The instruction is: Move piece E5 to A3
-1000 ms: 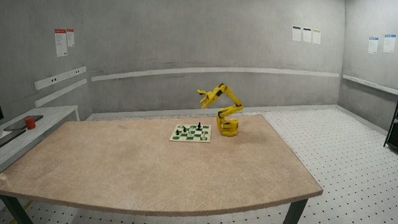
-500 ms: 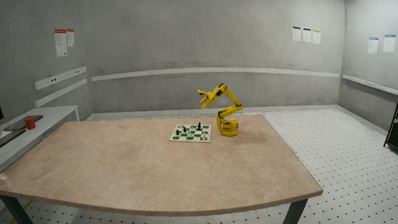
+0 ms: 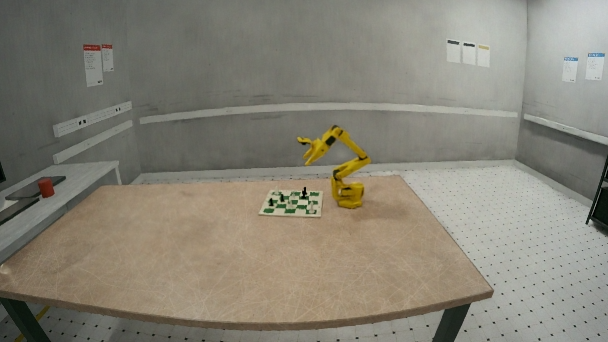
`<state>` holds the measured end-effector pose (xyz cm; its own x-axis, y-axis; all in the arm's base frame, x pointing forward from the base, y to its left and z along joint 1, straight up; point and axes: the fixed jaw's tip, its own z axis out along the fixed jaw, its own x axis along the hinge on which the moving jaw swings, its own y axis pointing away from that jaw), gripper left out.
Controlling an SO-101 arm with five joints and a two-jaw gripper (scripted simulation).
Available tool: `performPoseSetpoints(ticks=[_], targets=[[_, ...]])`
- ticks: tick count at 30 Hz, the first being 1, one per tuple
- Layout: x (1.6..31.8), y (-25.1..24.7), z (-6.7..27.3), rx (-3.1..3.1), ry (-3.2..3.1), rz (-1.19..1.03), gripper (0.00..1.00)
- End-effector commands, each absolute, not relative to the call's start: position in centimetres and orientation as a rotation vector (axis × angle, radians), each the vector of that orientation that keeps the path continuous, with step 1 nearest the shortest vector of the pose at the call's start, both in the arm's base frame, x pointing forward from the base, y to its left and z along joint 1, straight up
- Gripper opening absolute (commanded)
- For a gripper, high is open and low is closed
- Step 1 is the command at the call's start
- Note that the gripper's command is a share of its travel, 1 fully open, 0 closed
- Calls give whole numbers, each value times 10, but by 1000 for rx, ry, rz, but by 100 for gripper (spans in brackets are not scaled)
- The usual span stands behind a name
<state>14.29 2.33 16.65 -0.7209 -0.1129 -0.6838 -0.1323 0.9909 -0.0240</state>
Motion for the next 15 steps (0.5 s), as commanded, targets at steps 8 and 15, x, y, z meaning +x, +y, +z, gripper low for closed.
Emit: performPoseSetpoints(ticks=[8,15], targets=[[181,5,171,-29,2543,-19,24],[224,-22,152,134,2691,-50,12]])
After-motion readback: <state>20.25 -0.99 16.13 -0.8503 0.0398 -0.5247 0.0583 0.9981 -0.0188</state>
